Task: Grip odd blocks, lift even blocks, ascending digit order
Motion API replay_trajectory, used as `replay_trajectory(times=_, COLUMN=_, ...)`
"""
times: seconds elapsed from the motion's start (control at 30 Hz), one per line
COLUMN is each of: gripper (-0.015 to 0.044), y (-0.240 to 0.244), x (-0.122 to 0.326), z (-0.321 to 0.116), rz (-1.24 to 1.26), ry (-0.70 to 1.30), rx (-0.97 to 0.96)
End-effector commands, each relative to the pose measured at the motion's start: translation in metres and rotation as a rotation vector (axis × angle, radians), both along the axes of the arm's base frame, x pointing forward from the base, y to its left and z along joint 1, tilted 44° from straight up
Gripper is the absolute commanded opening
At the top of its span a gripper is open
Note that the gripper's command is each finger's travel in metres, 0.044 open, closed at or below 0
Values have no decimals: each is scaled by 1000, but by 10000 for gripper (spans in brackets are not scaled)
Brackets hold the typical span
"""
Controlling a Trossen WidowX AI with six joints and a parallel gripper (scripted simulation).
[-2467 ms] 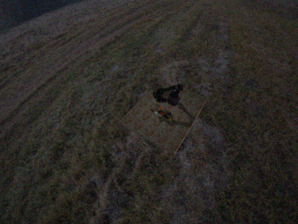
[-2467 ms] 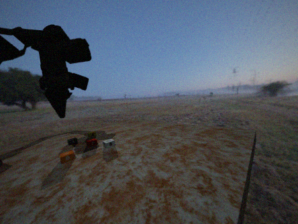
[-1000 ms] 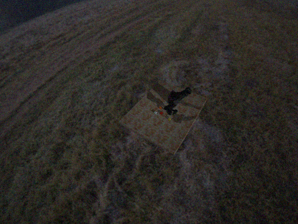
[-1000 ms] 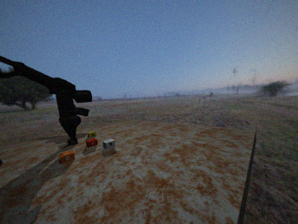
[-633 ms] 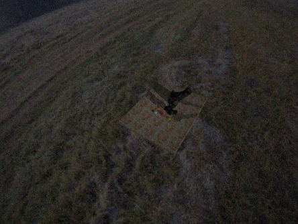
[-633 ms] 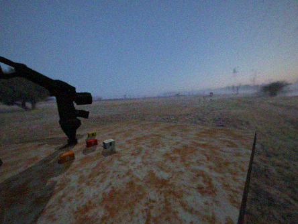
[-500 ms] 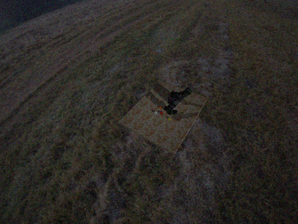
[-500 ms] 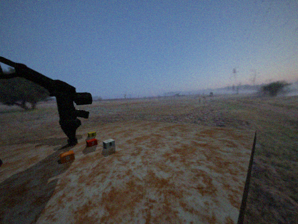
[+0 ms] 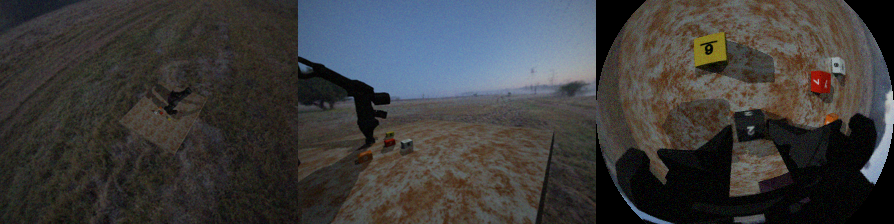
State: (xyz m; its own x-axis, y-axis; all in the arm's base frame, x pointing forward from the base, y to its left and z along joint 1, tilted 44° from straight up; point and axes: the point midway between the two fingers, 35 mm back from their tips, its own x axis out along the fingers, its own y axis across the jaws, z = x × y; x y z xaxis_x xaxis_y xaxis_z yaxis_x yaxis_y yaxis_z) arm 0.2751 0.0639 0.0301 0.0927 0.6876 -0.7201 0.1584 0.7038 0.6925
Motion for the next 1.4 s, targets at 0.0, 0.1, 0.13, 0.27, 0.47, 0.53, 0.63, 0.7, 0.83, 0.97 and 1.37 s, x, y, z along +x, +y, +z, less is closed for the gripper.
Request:
replay_trajectory(times=0.0, gripper=120, y=1, x=0, z=0, rz=-3, ry=4, rx=5)
replay_trajectory(times=0.1, gripper=120, y=1, x=0, z=0, rz=-3, ry=4, rx=5)
replay_trajectory(times=0.13, gripper=120, y=1, x=0, z=0, rz=-3, ry=4, rx=5)
replay_trajectory(times=0.27, gripper=120, y=1, x=0, z=0, rz=-3, ry=4, rx=5)
replay_trajectory(times=0.47, gripper=120, y=1, x=0, z=0, rz=-3, ry=4, rx=5)
replay_trajectory(times=0.53, gripper=120, y=1, x=0, z=0, rz=-3, ry=4, rx=5)
replay_trajectory(times=0.63, gripper=120, y=1, x=0, z=0, rz=-3, ry=4, rx=5)
replay_trajectory(times=0.7, gripper=120, y=1, x=0, z=0, rz=-3, ry=4, rx=5)
replay_trajectory(times=0.83, gripper=120, y=1, x=0, z=0, rz=-3, ry=4, rx=5)
replay_trajectory(times=0.97, gripper=120, y=-2, x=0, z=2, rz=-3, ry=4, rx=4)
replay_trajectory(times=1.37, gripper=120, y=-10, x=-1, z=10, rz=-3, ry=4, rx=4)
